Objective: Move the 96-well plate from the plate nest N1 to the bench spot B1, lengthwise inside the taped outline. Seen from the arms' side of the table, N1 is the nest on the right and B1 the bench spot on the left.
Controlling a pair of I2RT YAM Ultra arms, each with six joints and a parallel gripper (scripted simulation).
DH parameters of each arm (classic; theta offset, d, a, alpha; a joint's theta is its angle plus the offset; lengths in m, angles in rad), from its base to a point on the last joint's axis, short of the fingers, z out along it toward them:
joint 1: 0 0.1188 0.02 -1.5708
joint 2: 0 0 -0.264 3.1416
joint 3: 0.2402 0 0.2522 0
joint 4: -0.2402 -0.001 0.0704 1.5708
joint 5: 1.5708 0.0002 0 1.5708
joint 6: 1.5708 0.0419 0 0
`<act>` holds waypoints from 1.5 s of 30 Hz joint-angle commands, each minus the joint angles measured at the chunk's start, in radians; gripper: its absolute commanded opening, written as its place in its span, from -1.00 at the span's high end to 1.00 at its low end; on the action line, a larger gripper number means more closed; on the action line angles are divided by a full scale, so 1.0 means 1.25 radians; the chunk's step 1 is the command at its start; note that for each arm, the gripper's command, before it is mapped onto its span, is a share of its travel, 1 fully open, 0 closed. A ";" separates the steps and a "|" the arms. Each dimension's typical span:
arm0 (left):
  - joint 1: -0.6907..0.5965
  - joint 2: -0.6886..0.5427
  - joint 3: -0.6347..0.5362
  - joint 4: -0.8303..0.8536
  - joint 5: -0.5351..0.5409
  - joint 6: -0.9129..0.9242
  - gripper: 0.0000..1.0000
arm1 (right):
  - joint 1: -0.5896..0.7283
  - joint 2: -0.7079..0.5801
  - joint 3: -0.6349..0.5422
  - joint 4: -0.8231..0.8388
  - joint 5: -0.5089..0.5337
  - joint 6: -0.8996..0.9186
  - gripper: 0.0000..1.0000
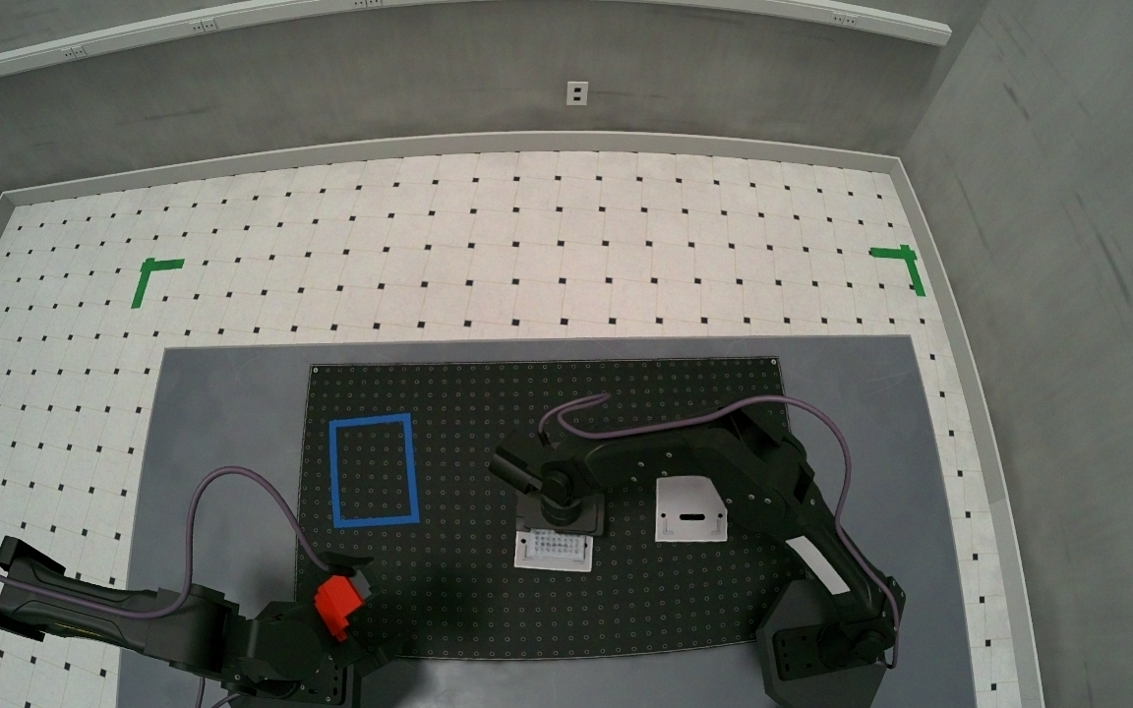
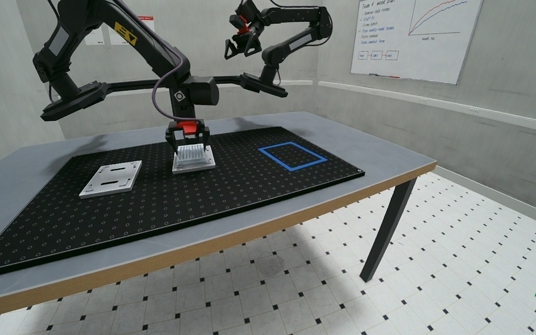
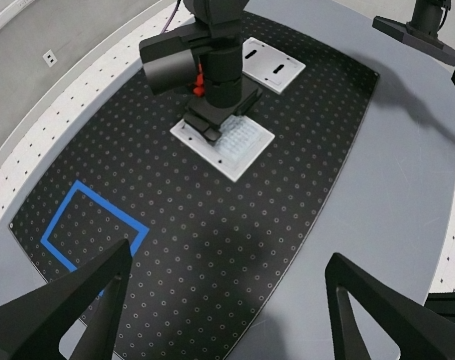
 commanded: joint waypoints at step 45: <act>-0.007 -0.013 0.026 -0.010 -0.011 -0.005 -1.00 | 0.005 -0.014 0.002 0.019 -0.013 -0.003 -0.59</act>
